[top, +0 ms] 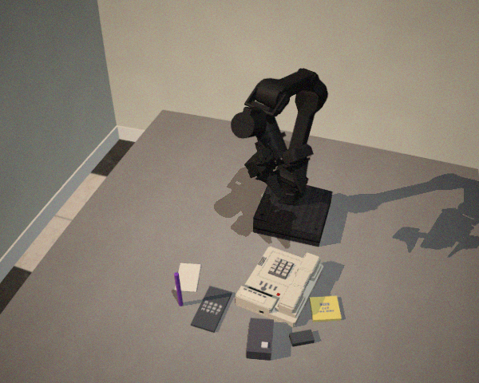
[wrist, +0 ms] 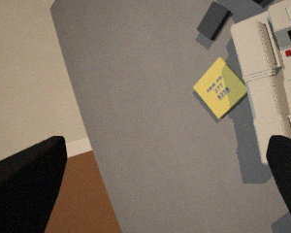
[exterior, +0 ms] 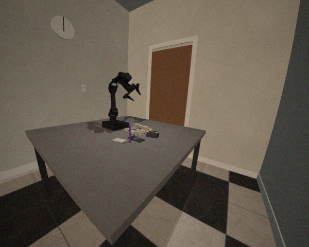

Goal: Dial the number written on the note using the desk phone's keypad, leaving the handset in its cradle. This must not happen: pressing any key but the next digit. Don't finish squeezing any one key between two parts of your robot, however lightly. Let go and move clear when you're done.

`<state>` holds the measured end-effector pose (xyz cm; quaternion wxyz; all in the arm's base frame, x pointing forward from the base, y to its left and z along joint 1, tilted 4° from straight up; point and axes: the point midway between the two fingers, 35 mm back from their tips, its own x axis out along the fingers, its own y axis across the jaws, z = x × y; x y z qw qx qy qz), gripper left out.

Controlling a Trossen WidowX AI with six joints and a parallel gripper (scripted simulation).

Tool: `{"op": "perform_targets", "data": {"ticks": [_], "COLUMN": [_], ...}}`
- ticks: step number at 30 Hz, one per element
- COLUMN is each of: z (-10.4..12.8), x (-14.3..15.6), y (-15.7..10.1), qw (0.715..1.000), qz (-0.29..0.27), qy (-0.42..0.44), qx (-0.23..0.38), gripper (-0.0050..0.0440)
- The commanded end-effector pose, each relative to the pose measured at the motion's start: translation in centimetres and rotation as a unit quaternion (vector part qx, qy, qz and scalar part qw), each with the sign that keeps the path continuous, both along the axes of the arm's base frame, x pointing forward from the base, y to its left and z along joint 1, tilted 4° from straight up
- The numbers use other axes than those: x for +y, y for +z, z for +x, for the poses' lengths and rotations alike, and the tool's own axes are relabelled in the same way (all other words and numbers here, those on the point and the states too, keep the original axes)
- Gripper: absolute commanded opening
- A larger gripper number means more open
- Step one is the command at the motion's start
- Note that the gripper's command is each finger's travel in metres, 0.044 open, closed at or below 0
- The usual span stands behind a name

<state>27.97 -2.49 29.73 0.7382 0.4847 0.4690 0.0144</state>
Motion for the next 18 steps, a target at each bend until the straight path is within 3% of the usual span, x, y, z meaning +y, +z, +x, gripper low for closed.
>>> {"op": "perform_targets", "data": {"ticks": [1, 17, 18], "z": [0.00, 0.00, 0.09], "x": [0.00, 0.00, 0.03], "y": [0.00, 0.00, -0.10], "qw": [1.000, 1.000, 1.000], "qz": [0.000, 0.000, -0.001], "qy": [0.000, 0.000, 0.001], "qx": [0.000, 0.000, 0.002], "gripper": [0.0400, 0.0400, 0.0424]}}
